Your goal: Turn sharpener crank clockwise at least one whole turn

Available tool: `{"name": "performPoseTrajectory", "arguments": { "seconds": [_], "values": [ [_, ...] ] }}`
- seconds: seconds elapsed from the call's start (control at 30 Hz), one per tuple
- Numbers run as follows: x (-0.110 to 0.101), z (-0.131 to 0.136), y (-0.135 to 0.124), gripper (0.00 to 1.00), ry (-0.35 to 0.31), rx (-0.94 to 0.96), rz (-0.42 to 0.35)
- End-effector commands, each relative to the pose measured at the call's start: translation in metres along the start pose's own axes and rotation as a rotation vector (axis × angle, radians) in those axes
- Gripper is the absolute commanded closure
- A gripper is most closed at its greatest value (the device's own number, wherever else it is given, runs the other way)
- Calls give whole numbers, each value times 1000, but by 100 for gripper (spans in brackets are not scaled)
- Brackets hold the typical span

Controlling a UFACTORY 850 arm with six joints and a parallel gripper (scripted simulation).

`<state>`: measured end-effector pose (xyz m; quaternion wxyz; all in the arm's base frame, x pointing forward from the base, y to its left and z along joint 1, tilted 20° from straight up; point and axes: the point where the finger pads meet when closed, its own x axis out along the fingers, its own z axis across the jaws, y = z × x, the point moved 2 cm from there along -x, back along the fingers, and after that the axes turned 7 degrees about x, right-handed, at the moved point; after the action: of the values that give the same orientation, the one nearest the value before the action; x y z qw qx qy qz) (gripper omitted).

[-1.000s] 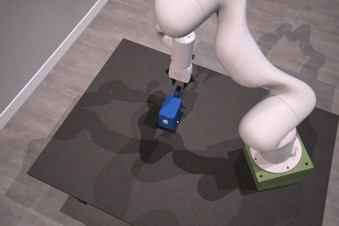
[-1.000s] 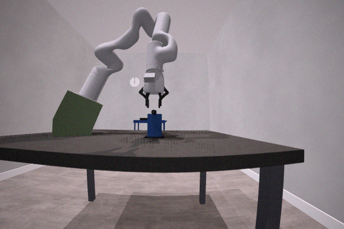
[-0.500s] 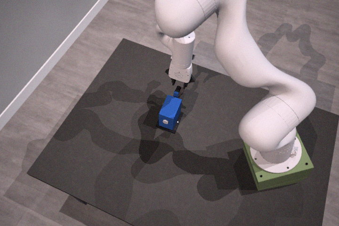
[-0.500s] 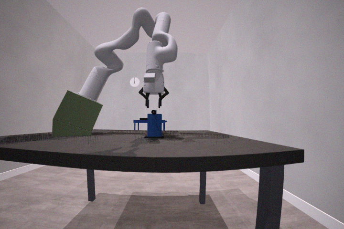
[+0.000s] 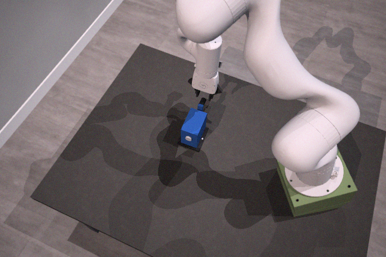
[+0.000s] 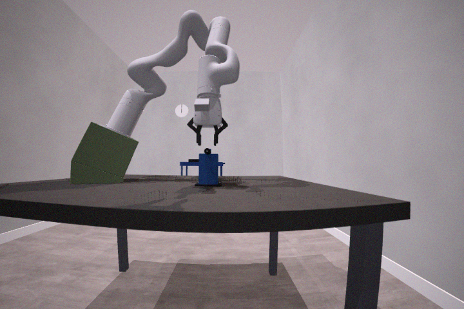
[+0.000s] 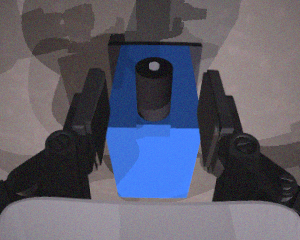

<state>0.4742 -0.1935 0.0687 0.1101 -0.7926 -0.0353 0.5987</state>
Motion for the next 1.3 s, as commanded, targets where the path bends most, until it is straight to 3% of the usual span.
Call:
{"name": "performPoseTrajectory", "arguments": {
  "seconds": [0.0,1.27],
  "values": [
    [-1,-1,0,46,1,0,1],
    [10,-1,0,46,1,0,1]
  ]
}}
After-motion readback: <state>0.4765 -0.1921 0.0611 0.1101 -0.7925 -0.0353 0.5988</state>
